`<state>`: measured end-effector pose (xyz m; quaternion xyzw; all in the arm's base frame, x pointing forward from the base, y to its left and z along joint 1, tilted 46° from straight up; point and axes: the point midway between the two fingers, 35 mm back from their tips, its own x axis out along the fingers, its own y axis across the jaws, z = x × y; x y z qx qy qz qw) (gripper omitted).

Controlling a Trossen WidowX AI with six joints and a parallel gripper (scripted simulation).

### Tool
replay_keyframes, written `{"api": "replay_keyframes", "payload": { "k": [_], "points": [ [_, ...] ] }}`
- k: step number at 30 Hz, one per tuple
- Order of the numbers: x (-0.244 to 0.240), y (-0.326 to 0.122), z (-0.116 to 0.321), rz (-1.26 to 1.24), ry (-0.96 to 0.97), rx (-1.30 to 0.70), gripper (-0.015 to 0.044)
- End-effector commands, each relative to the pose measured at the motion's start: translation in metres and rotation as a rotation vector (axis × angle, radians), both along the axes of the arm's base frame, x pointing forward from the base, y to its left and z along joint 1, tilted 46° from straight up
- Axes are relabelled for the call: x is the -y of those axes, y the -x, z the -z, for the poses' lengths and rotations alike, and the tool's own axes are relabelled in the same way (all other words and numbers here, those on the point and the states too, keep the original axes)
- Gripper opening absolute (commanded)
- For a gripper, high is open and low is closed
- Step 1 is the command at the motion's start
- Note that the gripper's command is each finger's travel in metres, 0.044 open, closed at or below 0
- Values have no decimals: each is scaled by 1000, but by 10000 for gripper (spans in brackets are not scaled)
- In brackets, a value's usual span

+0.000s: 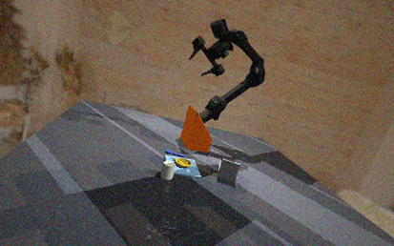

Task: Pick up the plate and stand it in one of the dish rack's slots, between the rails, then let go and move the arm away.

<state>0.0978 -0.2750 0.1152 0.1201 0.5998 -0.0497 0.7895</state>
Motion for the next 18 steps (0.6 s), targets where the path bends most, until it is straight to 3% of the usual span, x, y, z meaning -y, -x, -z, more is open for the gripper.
{"api": "replay_keyframes", "payload": {
  "k": [1,18],
  "points": [
    [-4,-31,18,-39,-101,14,400],
    [-89,-163,128,-233,-599,-105,400]
  ]
}}
